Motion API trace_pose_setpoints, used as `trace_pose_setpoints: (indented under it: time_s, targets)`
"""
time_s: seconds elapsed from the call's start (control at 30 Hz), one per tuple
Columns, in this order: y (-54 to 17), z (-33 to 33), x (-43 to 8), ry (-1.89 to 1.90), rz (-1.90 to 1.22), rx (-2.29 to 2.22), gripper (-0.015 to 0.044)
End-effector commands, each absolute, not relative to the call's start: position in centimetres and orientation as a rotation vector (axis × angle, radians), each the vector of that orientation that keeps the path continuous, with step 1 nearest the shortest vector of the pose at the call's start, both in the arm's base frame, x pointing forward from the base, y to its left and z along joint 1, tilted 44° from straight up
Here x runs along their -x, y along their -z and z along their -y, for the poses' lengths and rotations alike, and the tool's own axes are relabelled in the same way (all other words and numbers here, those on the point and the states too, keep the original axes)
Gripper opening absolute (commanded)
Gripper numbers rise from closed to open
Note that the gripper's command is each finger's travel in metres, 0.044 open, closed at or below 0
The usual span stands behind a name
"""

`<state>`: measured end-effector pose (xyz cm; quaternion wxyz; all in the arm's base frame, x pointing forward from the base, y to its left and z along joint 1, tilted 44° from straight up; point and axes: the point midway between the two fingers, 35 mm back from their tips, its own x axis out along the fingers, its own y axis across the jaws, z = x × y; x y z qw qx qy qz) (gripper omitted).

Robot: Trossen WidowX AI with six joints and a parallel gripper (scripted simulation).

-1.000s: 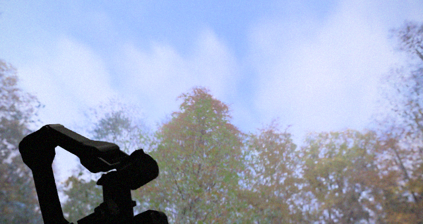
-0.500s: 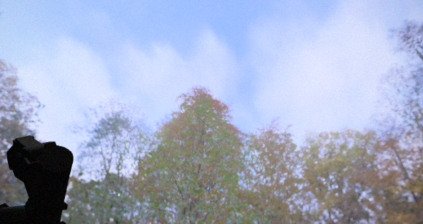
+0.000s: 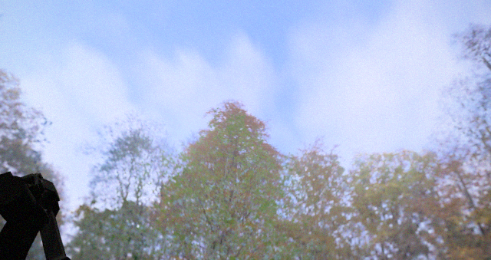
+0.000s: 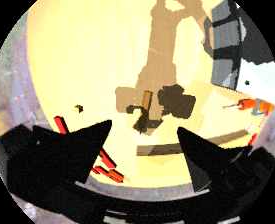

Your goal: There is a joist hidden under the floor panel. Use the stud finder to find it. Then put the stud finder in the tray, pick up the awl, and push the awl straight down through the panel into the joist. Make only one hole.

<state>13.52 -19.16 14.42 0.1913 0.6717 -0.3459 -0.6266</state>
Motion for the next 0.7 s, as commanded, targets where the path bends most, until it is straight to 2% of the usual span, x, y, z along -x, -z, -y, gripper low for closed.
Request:
trace_pose_setpoints:
  time_s: [0.0, 0.3, 0.67]
  targets:
    - [-14.6, 19.3, -12.8, 1.753, 1.045, -1.899, 0.0440]
    - [-12.4, 21.4, -12.5, 1.752, 1.046, -1.898, 0.0440]
    - [-11.9, 20.8, -12.2, 1.753, 1.046, -1.898, 0.0440]
